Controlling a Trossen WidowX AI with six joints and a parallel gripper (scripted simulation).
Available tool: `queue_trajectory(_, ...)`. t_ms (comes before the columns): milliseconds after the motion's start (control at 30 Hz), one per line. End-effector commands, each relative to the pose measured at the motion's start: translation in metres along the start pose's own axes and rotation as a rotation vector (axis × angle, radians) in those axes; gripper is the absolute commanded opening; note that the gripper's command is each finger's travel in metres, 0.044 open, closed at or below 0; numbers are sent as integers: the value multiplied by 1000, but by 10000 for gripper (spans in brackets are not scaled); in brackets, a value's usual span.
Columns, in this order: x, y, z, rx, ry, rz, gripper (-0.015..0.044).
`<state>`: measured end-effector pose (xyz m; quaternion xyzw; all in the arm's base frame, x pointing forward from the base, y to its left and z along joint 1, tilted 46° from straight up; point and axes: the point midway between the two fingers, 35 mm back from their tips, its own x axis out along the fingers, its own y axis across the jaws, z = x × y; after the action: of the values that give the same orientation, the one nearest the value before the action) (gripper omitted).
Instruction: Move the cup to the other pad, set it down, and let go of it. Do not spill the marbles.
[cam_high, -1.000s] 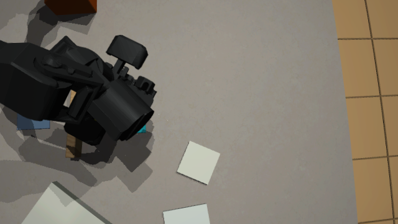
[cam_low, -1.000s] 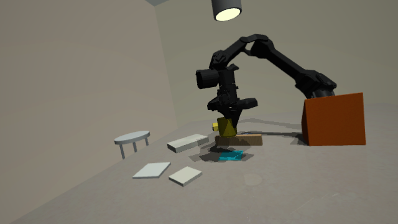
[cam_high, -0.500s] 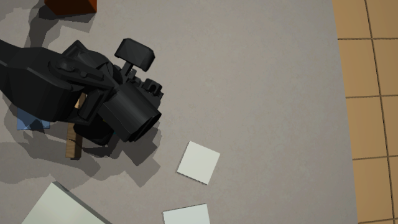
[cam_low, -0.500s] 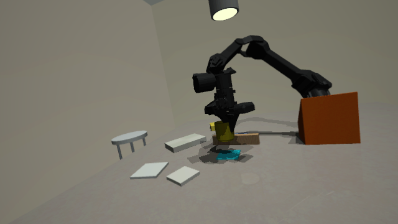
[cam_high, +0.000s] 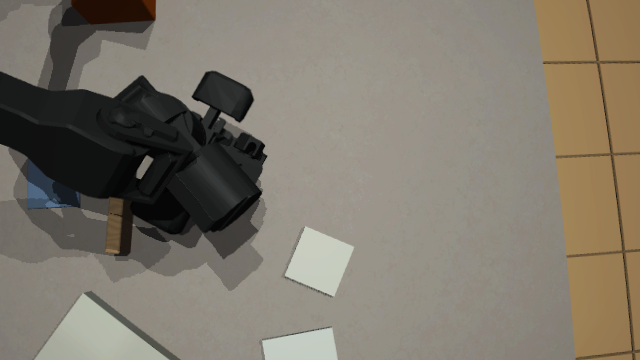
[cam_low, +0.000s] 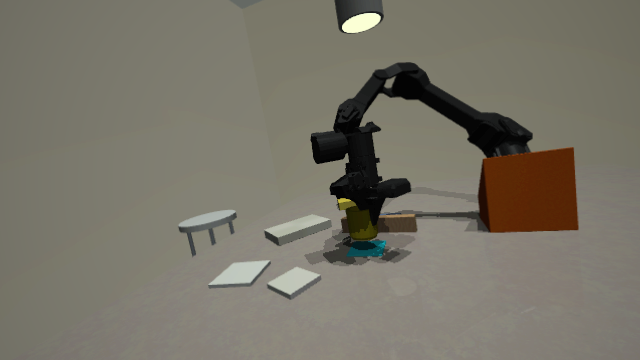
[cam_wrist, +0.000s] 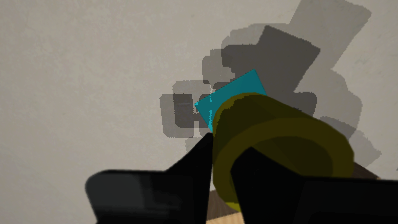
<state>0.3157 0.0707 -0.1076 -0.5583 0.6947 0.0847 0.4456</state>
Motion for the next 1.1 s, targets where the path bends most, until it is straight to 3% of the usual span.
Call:
queue_trajectory(0, 10, 1, -2, -6, 9, -1, 0)
queue_trajectory(300, 25, 2, -3, -6, 11, -2, 0)
queue_trajectory(800, 22, 1, -1, -1, 5, 1, 0)
queue_trajectory(967, 22, 1, -1, -1, 5, 1, 131)
queue_trajectory(1067, 22, 1, -1, -1, 5, 1, 147)
